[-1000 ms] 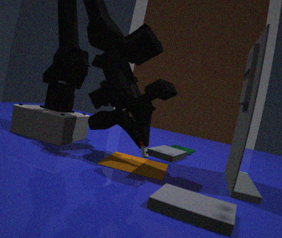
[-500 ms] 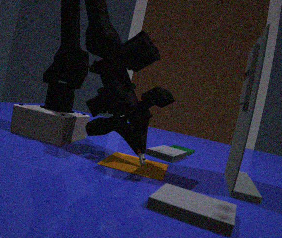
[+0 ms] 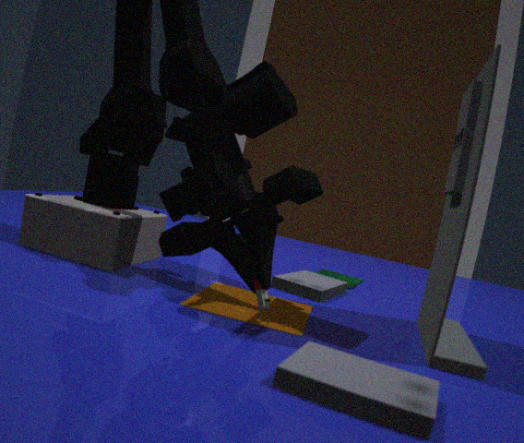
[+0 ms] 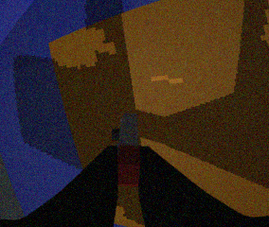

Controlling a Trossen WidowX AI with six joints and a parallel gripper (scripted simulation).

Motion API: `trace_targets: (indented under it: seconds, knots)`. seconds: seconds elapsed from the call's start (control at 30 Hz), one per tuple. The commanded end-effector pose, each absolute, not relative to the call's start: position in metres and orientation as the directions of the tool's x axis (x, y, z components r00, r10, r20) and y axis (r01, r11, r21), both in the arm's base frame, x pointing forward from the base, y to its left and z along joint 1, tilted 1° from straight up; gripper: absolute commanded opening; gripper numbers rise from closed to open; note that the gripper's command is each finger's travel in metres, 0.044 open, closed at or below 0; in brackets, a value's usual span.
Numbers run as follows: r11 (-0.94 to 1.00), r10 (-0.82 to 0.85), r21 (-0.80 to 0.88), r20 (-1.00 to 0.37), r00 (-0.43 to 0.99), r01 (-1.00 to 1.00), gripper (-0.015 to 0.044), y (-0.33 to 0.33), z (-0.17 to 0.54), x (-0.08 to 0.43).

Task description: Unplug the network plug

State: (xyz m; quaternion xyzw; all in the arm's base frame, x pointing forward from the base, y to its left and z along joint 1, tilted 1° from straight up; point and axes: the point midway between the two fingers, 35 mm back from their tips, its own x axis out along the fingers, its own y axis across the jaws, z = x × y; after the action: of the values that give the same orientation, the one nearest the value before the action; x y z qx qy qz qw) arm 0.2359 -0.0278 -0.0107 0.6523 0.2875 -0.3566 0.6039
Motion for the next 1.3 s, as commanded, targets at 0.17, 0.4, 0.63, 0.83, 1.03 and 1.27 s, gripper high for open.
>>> trace_targets:
  seconds: [0.17, 0.4, 0.63, 0.83, 1.03, 1.27]
  knots:
    - [-0.105, -0.055, 0.583, -0.813, 0.58, 0.806, 0.0079, -0.028, -0.01, 0.236]
    - [-0.105, -0.055, 0.583, -0.813, 0.58, 0.806, 0.0156, -0.028, -0.01, 0.236]
    - [-0.106, -0.056, 0.583, -0.813, 0.58, 0.806, 0.0156, -0.028, -0.008, 0.234]
    - [-0.106, -0.056, 0.582, -0.813, 0.58, 0.806, 0.0156, -0.028, -0.005, 0.233]
    - [-0.106, -0.056, 0.582, -0.813, 0.58, 0.806, 0.0156, -0.028, -0.002, 0.231]
    - [-0.107, -0.057, 0.582, -0.813, 0.58, 0.806, 0.0156, -0.028, 0.001, 0.229]
